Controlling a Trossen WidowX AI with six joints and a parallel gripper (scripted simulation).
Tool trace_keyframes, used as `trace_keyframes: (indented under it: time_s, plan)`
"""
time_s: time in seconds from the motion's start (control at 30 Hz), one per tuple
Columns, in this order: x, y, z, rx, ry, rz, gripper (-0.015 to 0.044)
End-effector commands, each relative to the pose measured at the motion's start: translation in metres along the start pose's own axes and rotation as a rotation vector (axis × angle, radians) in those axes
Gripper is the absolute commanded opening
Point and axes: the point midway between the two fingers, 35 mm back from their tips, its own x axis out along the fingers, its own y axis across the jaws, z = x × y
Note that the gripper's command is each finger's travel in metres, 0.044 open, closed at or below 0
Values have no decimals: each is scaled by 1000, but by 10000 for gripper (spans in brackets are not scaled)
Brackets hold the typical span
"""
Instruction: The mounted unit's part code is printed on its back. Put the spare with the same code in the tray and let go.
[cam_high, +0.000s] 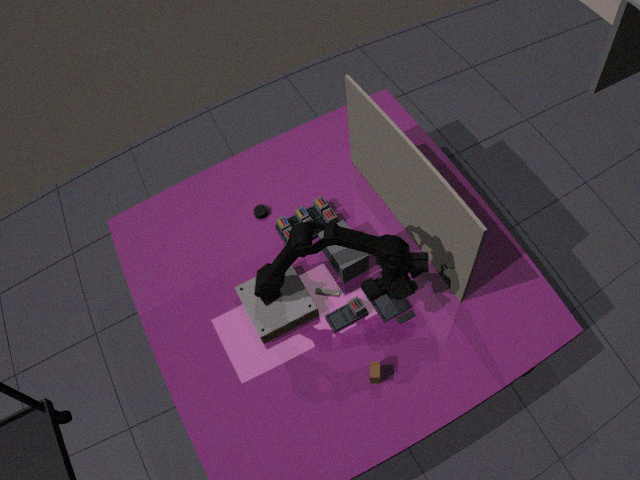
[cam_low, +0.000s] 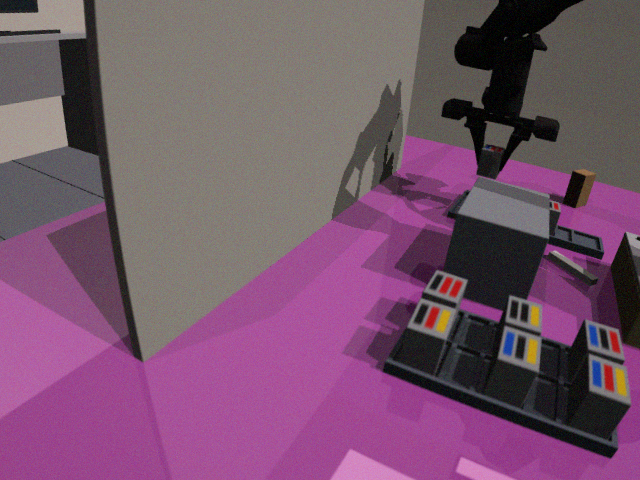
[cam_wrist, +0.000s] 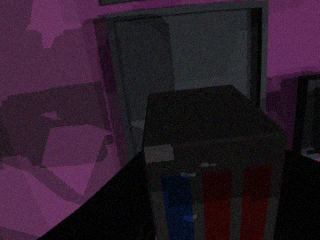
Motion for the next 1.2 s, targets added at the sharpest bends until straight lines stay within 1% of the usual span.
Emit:
trace_keyframes:
  time_s: [0.0,1.17]
  plan:
    - [5,-1,-1,5,3,-2,0]
    - [34,-4,-3,5,4,-2,0]
